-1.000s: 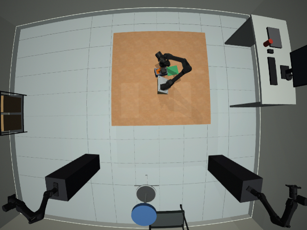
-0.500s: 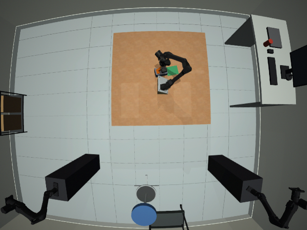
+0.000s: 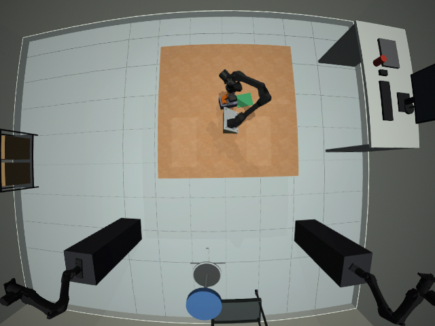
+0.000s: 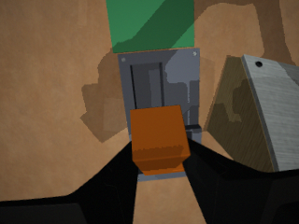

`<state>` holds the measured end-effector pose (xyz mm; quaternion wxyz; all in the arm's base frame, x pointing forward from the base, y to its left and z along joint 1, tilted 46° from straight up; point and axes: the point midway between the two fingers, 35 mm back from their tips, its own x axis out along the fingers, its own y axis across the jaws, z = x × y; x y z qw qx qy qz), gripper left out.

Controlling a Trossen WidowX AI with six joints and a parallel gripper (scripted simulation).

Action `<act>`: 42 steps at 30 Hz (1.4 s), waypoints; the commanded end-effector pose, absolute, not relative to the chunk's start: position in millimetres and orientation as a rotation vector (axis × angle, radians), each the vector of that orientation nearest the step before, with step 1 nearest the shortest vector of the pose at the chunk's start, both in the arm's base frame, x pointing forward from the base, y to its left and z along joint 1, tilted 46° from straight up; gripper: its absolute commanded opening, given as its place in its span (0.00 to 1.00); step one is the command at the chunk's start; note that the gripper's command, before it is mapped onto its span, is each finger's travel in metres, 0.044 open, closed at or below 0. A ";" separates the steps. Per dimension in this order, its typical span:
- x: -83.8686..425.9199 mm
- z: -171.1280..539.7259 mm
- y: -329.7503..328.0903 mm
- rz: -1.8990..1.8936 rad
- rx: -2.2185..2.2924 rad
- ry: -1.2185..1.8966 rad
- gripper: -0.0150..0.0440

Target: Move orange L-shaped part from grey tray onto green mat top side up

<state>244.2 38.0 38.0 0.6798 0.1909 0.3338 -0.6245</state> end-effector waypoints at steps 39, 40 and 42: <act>260.6 136.6 -43.2 -1.402 0.434 0.746 0.25; 261.2 140.2 -46.6 -1.402 0.434 0.746 0.25; 262.4 147.2 -53.3 -1.402 0.434 0.746 0.25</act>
